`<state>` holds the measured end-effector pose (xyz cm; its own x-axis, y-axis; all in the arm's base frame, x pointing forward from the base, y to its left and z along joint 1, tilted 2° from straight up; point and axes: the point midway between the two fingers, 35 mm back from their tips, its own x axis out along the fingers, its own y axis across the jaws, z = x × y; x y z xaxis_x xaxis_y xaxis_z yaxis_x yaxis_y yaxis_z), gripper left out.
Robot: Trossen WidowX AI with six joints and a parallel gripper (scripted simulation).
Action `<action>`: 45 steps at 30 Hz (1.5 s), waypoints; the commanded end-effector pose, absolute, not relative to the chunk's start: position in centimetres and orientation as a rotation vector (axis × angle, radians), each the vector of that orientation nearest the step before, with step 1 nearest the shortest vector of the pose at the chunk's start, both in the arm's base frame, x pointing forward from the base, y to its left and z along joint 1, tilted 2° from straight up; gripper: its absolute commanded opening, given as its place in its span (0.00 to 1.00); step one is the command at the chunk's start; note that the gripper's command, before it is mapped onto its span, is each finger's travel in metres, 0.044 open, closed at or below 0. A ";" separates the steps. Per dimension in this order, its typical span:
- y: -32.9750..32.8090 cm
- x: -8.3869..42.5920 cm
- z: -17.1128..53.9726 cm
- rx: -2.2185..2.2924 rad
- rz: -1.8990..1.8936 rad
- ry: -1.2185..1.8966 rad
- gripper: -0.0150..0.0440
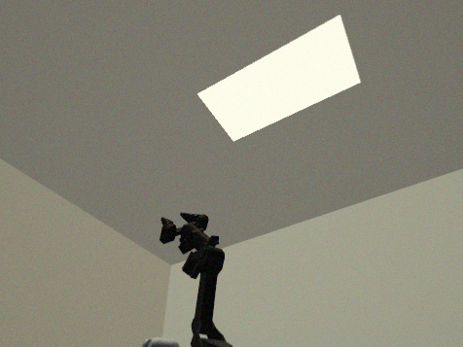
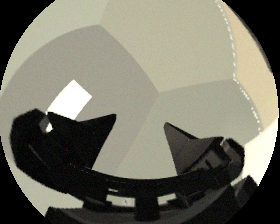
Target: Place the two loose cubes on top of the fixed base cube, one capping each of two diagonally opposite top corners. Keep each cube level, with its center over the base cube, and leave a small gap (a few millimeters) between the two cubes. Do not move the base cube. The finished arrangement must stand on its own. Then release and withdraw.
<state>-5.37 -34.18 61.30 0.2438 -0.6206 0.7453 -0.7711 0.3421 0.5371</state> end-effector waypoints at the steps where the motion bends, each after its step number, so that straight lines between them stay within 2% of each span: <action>1: -34.1 -5.4 61.4 1.346 0.164 -1.449 0.89; 5: -31.5 -5.5 62.8 1.249 0.176 -1.439 0.71; 6: -30.3 -5.6 63.4 1.204 0.181 -1.434 0.70; 11: -23.6 -5.1 66.2 0.969 0.207 -1.395 0.70; 25: -10.8 -1.6 69.1 0.500 0.198 -1.245 0.70; 36: -0.8 5.5 68.2 0.100 0.162 -1.026 0.70; 45: 4.7 13.0 64.8 -0.183 0.130 -0.800 0.70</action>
